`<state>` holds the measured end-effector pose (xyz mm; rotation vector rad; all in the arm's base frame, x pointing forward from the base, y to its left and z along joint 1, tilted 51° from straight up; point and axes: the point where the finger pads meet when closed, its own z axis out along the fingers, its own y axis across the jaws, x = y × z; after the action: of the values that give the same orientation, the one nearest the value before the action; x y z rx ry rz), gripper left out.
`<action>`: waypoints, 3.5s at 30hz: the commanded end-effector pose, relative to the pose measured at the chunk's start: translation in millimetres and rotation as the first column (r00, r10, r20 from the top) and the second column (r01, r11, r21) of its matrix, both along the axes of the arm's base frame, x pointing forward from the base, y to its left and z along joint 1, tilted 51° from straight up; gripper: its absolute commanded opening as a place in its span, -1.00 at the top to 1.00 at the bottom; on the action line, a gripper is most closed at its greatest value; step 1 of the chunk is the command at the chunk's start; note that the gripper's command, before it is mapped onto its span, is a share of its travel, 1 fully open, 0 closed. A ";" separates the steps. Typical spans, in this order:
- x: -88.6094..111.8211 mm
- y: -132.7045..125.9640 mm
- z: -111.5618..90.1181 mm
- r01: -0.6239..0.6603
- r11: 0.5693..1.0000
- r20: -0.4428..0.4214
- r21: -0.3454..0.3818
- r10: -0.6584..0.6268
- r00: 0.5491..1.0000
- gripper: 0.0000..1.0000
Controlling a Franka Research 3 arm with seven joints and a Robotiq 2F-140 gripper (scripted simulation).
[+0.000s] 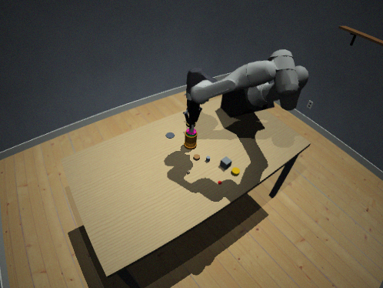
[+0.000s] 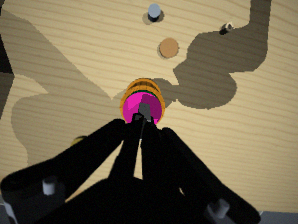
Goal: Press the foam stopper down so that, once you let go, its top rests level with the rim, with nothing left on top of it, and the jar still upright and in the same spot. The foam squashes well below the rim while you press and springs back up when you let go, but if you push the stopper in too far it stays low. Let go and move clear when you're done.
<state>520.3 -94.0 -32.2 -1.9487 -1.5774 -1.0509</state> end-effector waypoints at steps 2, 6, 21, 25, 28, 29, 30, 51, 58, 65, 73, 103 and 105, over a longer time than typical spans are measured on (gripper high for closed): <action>0.5 2.1 -1.9 -0.002 1.000 0.004 -0.002 0.002 1.000 1.00; 0.8 4.0 -3.0 -0.002 1.000 0.004 -0.002 0.002 1.000 1.00; 1.9 10.8 -6.8 -0.002 1.000 0.004 -0.002 0.002 1.000 1.00; 2.2 12.8 -7.9 -0.002 1.000 0.004 -0.002 0.002 1.000 1.00; 2.4 14.1 -8.7 -0.002 1.000 0.004 -0.002 0.002 1.000 1.00; 2.4 14.5 -8.9 -0.002 1.000 0.004 -0.002 0.002 1.000 1.00; 2.5 14.8 -9.1 -0.002 1.000 0.004 -0.002 0.002 1.000 1.00; 3.0 18.0 -10.9 -0.002 1.000 0.004 -0.002 0.002 1.000 1.00; 3.0 18.0 -10.9 -0.002 1.000 0.004 -0.002 0.002 1.000 1.00; 3.0 18.0 -10.9 -0.002 1.000 0.004 -0.002 0.002 1.000 1.00; 3.0 18.0 -10.9 -0.002 1.000 0.004 -0.002 0.002 1.000 1.00; -0.7 4.9 -1.5 -0.002 1.000 0.004 -0.002 0.002 1.000 1.00; -1.3 2.5 0.2 -0.002 1.000 0.004 -0.002 0.002 1.000 1.00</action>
<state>521.3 -89.0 -35.9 -1.9529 -1.5867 -1.0554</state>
